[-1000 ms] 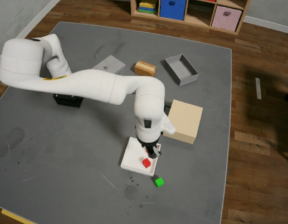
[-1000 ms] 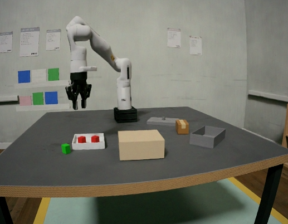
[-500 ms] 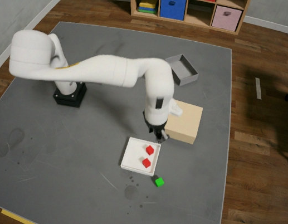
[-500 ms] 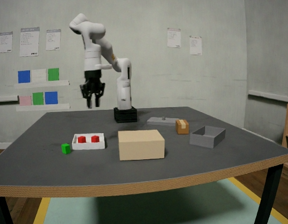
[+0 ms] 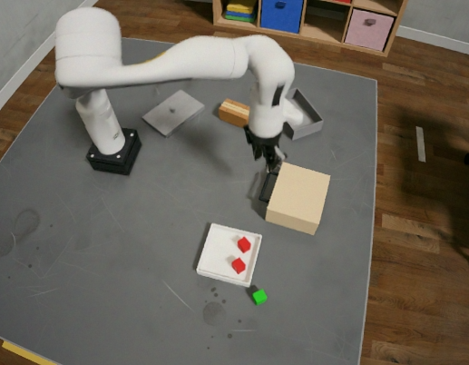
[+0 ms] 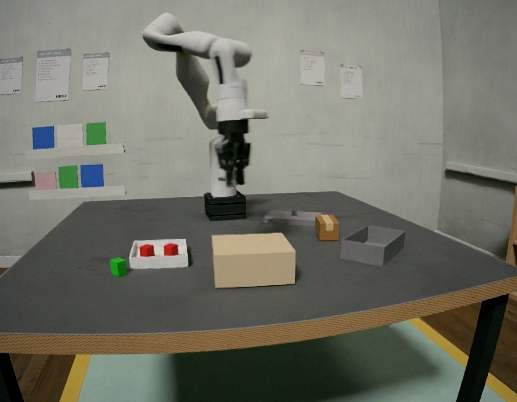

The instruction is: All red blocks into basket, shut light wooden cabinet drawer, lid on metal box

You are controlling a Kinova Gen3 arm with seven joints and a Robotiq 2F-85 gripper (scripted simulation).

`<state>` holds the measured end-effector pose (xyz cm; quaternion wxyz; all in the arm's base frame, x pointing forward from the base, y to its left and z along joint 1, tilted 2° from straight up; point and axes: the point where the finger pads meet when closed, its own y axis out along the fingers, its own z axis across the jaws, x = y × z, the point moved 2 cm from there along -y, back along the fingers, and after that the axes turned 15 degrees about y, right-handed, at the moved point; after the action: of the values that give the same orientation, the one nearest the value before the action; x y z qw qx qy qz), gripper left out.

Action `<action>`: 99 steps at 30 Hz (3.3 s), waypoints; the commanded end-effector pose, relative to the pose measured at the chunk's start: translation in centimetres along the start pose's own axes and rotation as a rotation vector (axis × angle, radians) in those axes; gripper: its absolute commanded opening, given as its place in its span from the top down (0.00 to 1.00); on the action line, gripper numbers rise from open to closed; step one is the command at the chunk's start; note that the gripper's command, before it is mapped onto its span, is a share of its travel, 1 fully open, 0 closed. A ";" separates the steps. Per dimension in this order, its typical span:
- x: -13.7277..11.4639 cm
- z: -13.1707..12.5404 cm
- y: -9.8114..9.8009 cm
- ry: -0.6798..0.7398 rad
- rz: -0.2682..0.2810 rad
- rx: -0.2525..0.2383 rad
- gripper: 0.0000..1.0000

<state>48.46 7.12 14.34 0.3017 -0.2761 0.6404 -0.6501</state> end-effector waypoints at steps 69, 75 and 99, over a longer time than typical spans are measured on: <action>14.1 -43.3 0.8 -0.193 -0.047 -0.002 0.52; 14.1 -43.3 0.8 -0.193 -0.047 -0.002 0.52; 14.1 -43.2 1.0 -0.193 -0.047 -0.002 0.52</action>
<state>6.87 25.38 11.81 0.3460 -0.3528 0.6021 -0.6271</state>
